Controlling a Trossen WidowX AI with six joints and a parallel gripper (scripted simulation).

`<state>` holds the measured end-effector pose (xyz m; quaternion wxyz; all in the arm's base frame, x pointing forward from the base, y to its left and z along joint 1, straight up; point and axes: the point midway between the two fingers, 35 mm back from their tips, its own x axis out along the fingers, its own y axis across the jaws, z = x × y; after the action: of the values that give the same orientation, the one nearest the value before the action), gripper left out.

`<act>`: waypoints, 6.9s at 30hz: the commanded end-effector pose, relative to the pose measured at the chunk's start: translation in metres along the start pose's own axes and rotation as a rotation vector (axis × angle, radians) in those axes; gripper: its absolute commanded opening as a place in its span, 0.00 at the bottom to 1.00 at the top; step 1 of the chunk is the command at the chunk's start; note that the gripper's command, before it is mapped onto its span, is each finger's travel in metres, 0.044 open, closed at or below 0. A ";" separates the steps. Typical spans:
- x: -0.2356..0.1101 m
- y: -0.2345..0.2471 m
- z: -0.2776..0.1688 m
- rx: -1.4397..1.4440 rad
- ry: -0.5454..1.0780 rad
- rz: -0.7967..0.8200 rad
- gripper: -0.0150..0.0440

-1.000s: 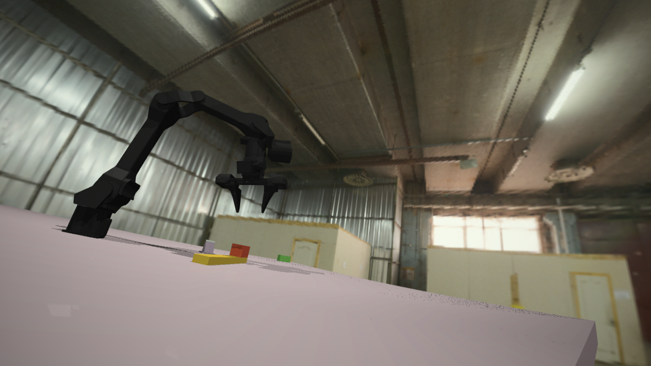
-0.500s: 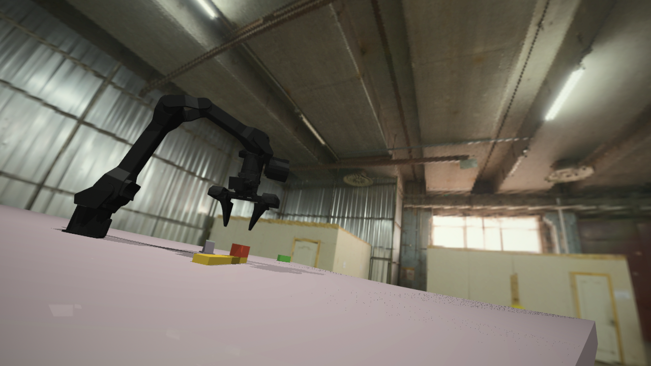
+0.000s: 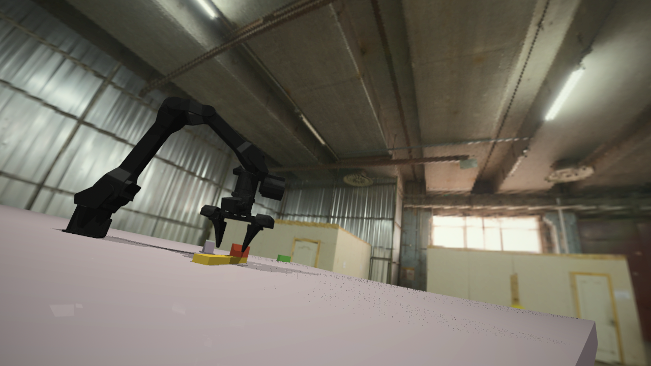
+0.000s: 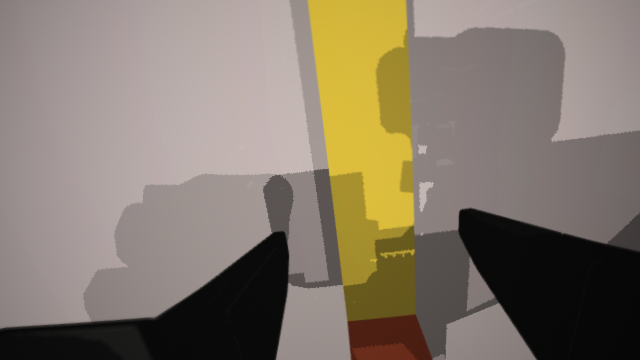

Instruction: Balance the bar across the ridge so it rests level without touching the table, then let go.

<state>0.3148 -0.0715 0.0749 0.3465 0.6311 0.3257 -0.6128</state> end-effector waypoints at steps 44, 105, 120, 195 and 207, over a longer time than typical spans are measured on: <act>0.025 -0.002 0.001 0.000 -0.003 -0.008 0.44; -0.069 -0.039 -0.063 -0.267 0.009 -0.014 0.25; -0.071 -0.077 -0.109 -0.497 0.015 -0.016 0.25; -0.030 -0.122 -0.159 -0.769 0.023 -0.016 0.25; -0.029 -0.122 -0.159 -0.769 0.023 -0.016 0.25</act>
<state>0.2989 0.1280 0.1012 0.5500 0.4601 0.5376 -0.4436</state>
